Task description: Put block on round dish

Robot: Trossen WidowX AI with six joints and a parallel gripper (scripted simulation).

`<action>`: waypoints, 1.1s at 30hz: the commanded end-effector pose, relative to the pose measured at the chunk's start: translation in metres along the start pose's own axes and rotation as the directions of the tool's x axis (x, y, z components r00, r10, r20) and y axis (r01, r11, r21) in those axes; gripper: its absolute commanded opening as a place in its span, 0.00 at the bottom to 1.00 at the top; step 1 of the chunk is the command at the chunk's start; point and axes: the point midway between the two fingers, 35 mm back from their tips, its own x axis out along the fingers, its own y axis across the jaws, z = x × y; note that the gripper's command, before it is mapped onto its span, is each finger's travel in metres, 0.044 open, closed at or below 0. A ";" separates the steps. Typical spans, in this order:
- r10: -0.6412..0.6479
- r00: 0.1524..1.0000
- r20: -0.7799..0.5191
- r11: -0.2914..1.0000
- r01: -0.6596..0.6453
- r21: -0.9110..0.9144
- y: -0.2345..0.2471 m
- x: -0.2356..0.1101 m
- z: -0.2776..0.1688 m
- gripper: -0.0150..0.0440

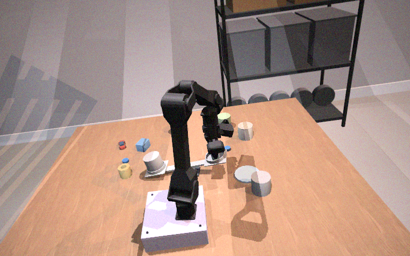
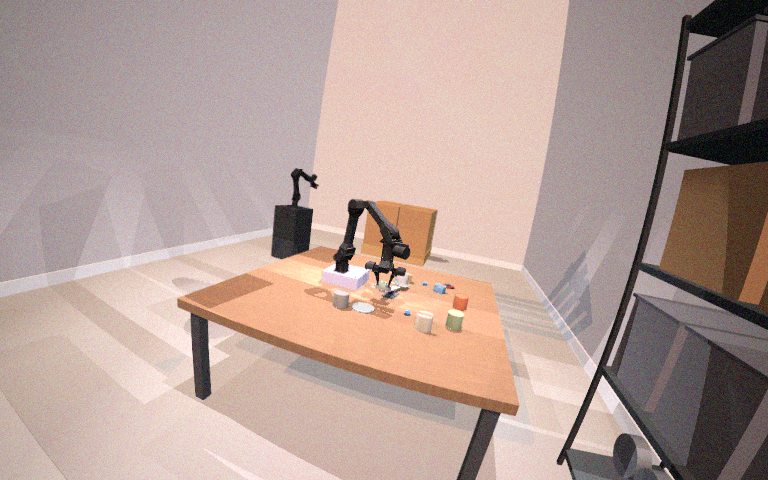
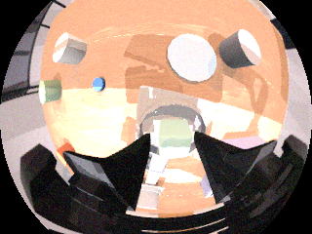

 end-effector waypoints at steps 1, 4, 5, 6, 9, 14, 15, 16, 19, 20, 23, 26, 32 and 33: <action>-0.005 1.000 -0.006 1.000 0.005 0.004 -0.001 0.004 -0.001 0.56; -0.005 1.000 -0.006 1.000 0.005 0.004 -0.001 0.004 -0.001 0.49; -0.005 1.000 -0.006 1.000 0.005 0.004 -0.001 0.004 -0.001 0.48; -0.005 1.000 -0.006 1.000 0.005 0.004 -0.001 0.004 -0.001 0.47; -0.005 1.000 -0.006 1.000 0.005 0.004 -0.001 0.004 -0.001 0.44; -0.005 1.000 -0.006 1.000 0.005 0.004 0.001 -0.009 0.000 0.25; -0.005 1.000 -0.006 1.000 0.005 0.004 0.002 -0.014 0.001 0.25; -0.005 1.000 -0.006 1.000 0.005 0.004 0.002 -0.019 0.001 0.25; -0.004 1.000 -0.006 1.000 0.005 0.004 0.003 -0.035 0.001 0.25; -0.004 1.000 -0.006 1.000 0.004 0.004 0.003 -0.040 0.002 0.25; -0.004 1.000 -0.006 1.000 0.004 0.004 0.003 -0.056 0.001 0.25; -0.005 1.000 -0.006 1.000 0.005 0.004 0.002 -0.073 0.001 0.25; -0.005 1.000 -0.006 1.000 0.005 0.004 0.000 -0.091 0.000 0.25; -0.005 1.000 -0.006 1.000 0.005 0.004 0.000 -0.091 0.000 0.25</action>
